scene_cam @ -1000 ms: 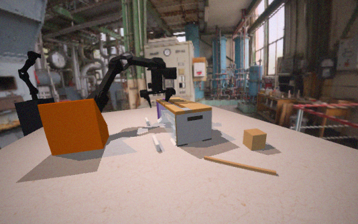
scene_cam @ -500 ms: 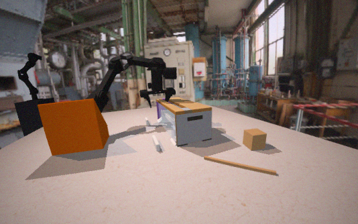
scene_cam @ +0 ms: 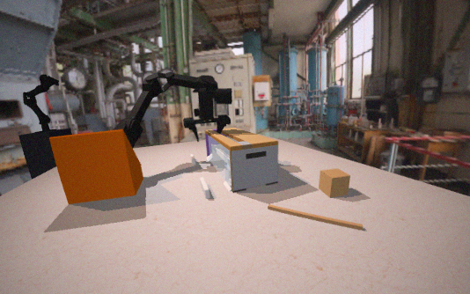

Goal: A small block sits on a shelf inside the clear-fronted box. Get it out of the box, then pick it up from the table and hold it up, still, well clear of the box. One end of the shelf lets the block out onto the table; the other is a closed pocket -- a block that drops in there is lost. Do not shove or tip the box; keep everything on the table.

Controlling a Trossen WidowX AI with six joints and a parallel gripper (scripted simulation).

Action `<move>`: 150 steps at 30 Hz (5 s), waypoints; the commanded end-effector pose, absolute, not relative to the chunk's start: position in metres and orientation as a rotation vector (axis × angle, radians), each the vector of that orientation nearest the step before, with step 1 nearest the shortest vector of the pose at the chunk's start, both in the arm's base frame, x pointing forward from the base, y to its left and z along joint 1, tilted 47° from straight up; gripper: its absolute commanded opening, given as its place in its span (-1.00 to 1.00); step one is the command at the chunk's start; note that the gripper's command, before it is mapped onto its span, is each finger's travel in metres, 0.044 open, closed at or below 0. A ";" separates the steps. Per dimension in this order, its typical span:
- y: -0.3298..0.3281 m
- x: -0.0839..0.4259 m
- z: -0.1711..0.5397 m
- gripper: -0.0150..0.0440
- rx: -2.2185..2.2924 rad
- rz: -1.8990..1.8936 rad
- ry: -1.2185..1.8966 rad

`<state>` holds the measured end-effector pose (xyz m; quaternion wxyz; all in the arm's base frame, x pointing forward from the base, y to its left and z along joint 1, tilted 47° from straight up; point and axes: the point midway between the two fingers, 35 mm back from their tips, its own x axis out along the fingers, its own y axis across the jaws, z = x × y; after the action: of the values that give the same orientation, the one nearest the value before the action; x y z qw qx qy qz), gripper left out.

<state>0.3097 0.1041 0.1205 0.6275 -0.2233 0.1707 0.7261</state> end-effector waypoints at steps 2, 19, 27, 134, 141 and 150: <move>0.113 0.309 0.121 0.86 -0.516 1.682 0.370; 0.113 0.309 0.121 0.86 -0.516 1.682 0.370; 0.113 0.309 0.121 0.86 -0.516 1.682 0.370; 0.145 0.255 0.133 0.47 -2.022 1.371 -0.764; 0.152 0.256 0.125 0.47 -2.023 1.374 -0.764; 0.163 0.255 0.115 0.47 -2.024 1.375 -0.764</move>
<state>0.2563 0.1588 0.1222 0.2842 -0.7580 -0.2898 0.5106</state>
